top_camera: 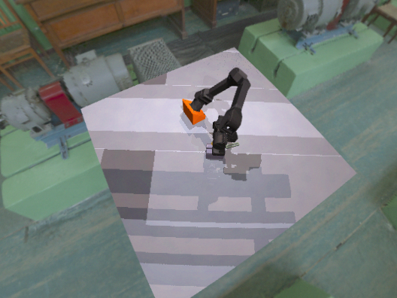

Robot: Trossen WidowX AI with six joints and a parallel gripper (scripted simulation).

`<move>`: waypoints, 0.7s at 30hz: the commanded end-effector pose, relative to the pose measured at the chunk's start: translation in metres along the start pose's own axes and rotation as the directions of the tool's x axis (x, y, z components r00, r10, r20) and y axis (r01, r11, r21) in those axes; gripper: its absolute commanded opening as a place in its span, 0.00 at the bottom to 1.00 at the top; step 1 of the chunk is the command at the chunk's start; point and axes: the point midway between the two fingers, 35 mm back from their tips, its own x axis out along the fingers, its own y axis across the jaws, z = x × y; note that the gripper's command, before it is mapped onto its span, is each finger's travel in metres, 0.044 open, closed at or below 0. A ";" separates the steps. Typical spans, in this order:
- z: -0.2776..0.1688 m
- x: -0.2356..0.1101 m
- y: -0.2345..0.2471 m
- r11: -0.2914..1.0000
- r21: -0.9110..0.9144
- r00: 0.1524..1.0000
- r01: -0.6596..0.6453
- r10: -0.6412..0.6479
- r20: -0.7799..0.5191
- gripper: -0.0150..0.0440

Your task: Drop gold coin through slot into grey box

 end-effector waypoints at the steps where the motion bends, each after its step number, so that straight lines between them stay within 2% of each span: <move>1: -0.002 0.001 -0.002 1.000 -0.003 1.000 -0.001 0.001 0.000 0.25; 21: -0.002 0.001 -0.003 1.000 -0.007 1.000 -0.001 0.001 0.002 0.25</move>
